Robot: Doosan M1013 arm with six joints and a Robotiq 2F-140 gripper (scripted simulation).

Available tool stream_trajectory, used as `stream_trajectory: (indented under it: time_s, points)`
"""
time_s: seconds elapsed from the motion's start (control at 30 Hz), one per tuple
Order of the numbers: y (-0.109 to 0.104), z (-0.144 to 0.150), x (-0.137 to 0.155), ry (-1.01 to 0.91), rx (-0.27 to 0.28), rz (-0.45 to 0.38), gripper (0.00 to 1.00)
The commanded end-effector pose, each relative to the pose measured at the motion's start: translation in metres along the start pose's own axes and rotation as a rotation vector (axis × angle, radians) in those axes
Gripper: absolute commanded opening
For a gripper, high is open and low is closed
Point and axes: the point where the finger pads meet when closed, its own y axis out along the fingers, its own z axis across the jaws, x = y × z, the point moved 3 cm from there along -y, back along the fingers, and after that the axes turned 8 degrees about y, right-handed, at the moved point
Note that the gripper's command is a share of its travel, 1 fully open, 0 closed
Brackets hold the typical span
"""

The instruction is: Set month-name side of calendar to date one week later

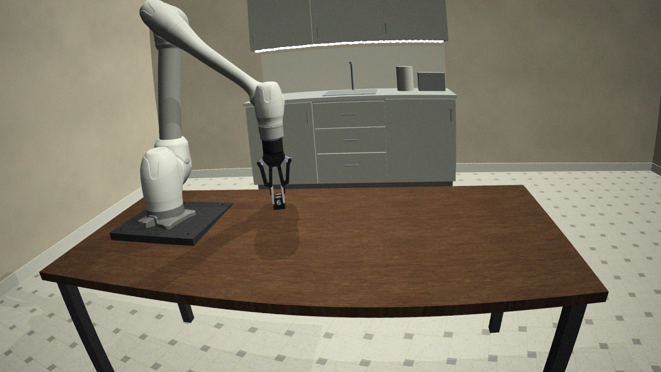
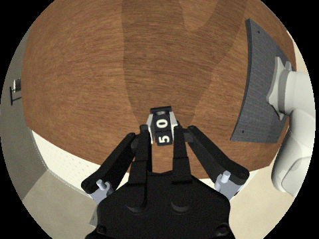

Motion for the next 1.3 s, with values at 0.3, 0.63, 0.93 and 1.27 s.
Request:
stream_trajectory:
  time_s: [0.3, 0.63, 0.93, 1.27]
  points:
    - [-0.0001, 0.0000, 0.0000, 0.000, 0.000, 0.000, 0.25]
    - [-0.0001, 0.0000, 0.0000, 0.000, 0.000, 0.000, 0.25]
    - [-0.0001, 0.0000, 0.0000, 0.000, 0.000, 0.000, 0.32]
    - [-0.0001, 0.0000, 0.0000, 0.000, 0.000, 0.000, 0.36]
